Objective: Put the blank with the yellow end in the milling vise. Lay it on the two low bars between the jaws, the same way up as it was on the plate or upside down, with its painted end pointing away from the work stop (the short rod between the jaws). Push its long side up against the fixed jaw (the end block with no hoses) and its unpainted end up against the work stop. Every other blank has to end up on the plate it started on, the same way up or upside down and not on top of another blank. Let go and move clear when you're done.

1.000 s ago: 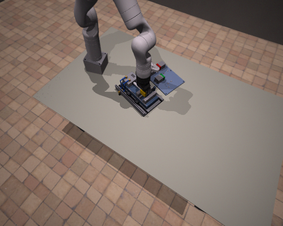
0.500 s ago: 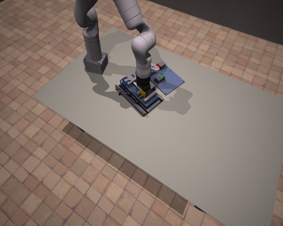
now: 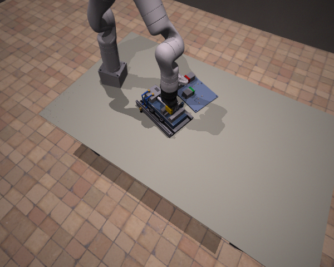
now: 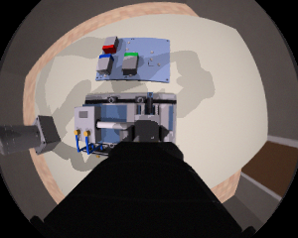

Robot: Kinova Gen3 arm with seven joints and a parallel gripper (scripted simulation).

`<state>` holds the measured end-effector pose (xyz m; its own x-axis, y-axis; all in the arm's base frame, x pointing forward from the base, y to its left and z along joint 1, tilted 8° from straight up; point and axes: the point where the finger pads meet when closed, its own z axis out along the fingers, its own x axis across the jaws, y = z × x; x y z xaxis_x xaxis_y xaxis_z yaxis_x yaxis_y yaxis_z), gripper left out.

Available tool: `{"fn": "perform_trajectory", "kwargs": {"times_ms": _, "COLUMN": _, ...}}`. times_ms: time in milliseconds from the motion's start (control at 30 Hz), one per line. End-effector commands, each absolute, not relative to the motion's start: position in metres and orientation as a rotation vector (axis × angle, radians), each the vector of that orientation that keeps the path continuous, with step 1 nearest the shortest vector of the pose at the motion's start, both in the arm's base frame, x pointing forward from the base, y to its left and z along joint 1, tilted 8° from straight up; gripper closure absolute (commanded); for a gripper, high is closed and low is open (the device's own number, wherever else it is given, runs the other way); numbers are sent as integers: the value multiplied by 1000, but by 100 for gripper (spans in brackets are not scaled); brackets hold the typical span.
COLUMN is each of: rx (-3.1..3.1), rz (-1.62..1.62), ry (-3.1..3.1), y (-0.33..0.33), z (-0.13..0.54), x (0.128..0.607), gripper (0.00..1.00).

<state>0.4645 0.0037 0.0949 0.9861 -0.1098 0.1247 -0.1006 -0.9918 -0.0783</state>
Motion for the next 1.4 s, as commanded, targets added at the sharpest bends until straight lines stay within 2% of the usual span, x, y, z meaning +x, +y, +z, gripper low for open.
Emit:
{"fn": "perform_trajectory", "kwargs": {"times_ms": 0, "rx": -3059, "rz": -201, "ry": 166, "y": 4, "z": 95, "x": 465, "gripper": 100}}
{"fn": "perform_trajectory", "kwargs": {"times_ms": 1367, "rx": -3058, "rz": -201, "ry": 175, "y": 4, "z": 95, "x": 465, "gripper": 100}}
